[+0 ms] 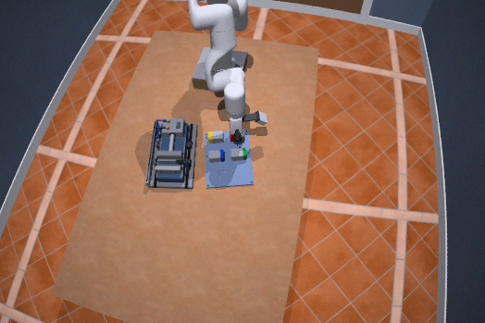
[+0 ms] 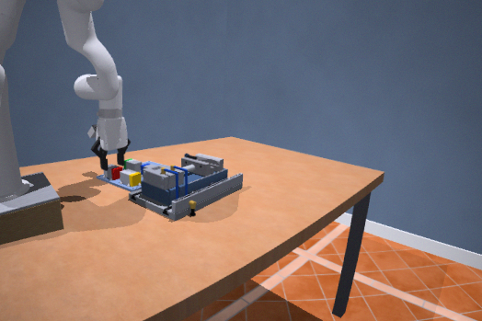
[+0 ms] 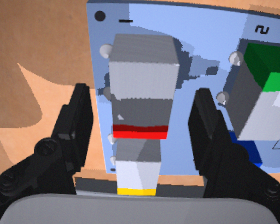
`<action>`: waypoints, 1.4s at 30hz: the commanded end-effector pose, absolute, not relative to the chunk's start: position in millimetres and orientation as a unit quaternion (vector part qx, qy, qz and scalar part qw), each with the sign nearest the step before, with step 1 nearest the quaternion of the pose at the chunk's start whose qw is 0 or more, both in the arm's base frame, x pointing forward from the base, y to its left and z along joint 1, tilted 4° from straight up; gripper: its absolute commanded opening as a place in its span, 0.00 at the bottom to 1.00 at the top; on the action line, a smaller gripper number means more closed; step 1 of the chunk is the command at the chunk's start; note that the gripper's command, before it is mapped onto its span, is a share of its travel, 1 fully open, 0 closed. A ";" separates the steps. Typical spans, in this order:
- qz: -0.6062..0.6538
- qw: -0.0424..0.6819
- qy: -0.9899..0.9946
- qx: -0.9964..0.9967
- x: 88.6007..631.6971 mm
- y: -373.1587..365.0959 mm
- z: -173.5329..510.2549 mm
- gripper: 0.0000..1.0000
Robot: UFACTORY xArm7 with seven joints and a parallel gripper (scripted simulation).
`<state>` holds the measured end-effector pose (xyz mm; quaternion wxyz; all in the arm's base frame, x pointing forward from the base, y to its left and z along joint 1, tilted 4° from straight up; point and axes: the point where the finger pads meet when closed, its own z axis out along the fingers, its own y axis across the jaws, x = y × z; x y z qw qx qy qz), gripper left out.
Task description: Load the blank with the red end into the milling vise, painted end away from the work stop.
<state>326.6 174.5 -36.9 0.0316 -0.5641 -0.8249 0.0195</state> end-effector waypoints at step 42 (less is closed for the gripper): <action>0.018 0.031 -0.825 -0.564 327.2 175.1 -46.2 0.70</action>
